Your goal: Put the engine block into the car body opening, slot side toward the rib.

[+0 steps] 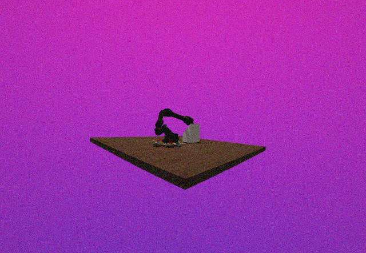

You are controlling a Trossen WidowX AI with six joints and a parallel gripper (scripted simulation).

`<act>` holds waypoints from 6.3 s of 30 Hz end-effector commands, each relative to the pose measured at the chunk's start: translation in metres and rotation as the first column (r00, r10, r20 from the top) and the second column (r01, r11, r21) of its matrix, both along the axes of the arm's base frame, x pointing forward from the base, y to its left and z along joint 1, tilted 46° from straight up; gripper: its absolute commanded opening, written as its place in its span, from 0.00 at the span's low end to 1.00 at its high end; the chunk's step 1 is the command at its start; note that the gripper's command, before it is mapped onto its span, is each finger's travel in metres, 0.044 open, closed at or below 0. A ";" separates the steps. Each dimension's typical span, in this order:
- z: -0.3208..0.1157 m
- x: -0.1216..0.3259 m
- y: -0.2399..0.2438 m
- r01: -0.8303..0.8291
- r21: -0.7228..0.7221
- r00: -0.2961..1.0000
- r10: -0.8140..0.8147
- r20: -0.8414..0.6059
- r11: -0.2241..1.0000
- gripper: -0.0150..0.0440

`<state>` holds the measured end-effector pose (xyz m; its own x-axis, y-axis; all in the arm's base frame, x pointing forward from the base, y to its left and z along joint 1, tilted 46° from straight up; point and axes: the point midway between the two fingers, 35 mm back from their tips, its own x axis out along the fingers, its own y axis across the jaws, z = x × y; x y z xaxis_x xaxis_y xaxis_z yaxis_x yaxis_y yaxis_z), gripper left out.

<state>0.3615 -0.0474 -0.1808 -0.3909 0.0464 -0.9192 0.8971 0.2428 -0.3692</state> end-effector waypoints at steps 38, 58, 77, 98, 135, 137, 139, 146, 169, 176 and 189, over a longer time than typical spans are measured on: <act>0.037 0.015 0.002 -0.003 -0.002 1.000 0.003 0.003 1.000 1.00; 0.037 0.015 0.002 -0.009 -0.001 1.000 0.009 0.005 1.000 1.00; 0.037 0.012 0.014 0.223 -0.275 0.975 -0.213 0.064 0.935 1.00; 0.044 0.009 0.035 0.660 -0.516 0.751 -0.472 0.461 0.546 1.00; 0.043 0.003 0.056 0.976 -0.208 0.217 -0.396 0.892 0.067 1.00; 0.031 0.002 0.045 0.971 -0.235 0.237 -0.370 0.898 0.051 1.00; 0.030 0.001 0.044 0.970 -0.239 0.239 -0.367 0.899 0.049 1.00; 0.019 0.000 0.033 0.970 -0.239 0.240 -0.367 0.899 0.049 1.00; 0.001 -0.003 0.013 0.970 -0.239 0.240 -0.366 0.899 0.048 0.91; 0.001 -0.003 0.013 0.970 -0.239 0.240 -0.366 0.899 0.048 0.60; 0.004 -0.002 0.017 0.970 -0.237 0.239 -0.369 0.898 0.052 0.25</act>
<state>0.3588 -0.0334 -0.1797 -0.0905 -0.7068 -0.7016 0.4288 -0.6635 0.6131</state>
